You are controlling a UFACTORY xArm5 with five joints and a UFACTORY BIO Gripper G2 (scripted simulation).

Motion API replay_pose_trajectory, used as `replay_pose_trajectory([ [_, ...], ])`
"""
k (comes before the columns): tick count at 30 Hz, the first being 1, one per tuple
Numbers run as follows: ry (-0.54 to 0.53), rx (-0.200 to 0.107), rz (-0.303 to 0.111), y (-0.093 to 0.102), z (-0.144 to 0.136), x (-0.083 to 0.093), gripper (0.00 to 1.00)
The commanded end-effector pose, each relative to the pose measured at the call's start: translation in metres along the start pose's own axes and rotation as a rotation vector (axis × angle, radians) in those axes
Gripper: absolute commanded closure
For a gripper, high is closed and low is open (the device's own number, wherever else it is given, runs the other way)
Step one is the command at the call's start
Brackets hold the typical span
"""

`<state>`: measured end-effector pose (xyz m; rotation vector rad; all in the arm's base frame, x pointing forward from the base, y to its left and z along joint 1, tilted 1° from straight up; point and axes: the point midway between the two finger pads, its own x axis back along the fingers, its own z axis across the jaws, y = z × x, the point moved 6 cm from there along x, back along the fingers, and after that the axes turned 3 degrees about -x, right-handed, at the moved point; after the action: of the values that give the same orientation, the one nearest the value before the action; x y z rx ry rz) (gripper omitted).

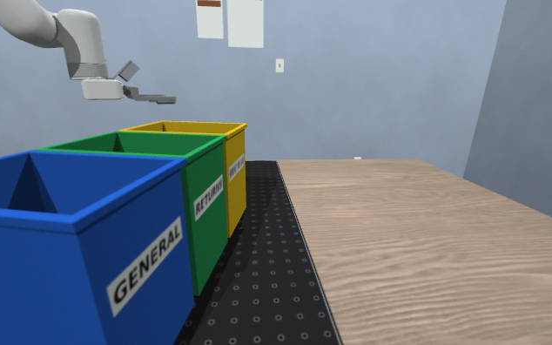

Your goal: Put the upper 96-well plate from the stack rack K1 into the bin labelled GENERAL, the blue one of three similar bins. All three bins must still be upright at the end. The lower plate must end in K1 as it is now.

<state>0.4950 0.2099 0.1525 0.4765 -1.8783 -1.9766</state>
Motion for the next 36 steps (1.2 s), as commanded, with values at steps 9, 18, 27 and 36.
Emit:
replay_pose_trajectory([
  [9, 0.000, 0.003, -0.002, -0.017, -0.001, -0.001, 0.63],
  [18, 0.000, 0.003, -0.002, -0.032, -0.002, -0.001, 0.63],
  [27, 0.000, 0.003, -0.002, -0.044, -0.002, -0.001, 0.63],
  [36, 0.000, 0.003, -0.002, -0.059, -0.003, -0.001, 0.63],
])
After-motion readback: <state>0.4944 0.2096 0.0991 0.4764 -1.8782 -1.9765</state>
